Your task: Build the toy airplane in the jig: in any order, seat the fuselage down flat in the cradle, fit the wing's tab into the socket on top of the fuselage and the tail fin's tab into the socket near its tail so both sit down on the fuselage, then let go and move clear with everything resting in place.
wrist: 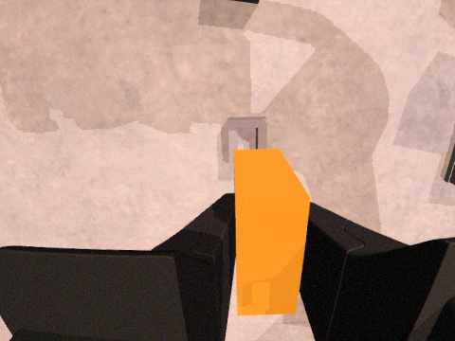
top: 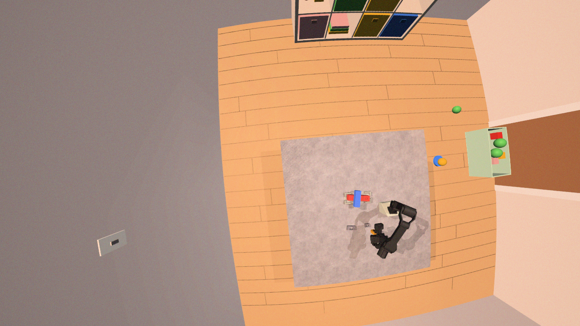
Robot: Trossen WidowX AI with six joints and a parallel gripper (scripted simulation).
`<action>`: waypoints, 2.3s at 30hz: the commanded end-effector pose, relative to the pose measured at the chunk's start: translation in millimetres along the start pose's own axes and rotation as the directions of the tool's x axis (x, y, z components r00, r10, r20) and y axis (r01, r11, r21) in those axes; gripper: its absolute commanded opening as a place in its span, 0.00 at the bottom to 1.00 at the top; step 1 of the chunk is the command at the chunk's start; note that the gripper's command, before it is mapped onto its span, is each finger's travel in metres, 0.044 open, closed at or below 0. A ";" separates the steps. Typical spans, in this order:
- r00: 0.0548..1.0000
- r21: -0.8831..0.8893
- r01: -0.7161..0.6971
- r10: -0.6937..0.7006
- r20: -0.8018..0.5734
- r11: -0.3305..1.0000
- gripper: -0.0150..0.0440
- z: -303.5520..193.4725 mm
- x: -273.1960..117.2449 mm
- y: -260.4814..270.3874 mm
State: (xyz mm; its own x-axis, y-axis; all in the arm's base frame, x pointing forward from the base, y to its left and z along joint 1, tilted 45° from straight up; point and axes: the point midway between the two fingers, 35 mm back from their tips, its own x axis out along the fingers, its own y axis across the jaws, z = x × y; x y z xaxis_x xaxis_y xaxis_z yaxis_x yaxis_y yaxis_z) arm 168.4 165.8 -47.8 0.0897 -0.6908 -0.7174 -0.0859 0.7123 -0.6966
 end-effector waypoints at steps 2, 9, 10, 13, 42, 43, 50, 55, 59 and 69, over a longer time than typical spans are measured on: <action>1.000 0.007 -0.007 0.007 -0.001 1.000 0.25 -1.0 -15.3 -0.7; 1.000 0.007 -0.006 0.006 -0.001 1.000 0.25 -3.6 -32.9 -3.4; 1.000 0.007 -0.006 0.006 -0.001 1.000 0.25 -3.3 -32.9 -3.9; 1.000 0.010 -0.011 0.011 -0.001 1.000 0.25 0.6 -33.0 -10.9; 0.999 0.053 -0.046 0.046 0.004 0.998 0.25 32.2 -23.0 -102.4; 0.999 0.054 -0.047 0.047 0.004 0.997 0.25 32.7 -22.3 -105.6; 0.999 0.068 -0.047 0.047 0.006 0.997 0.25 34.9 -17.3 -128.4; 0.999 0.078 -0.046 0.046 0.007 0.996 0.25 35.1 -13.2 -144.4; 0.999 0.087 -0.044 0.043 0.008 0.995 0.25 34.5 -9.8 -157.1; 0.999 0.109 -0.034 0.033 0.008 0.993 0.25 30.0 -0.7 -187.7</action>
State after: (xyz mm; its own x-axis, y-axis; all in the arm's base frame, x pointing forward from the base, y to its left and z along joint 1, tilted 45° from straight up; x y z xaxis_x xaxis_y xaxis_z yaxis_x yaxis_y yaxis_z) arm 216.3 44.7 80.5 0.0970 -0.6584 -0.7464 0.0212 0.7511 -0.6598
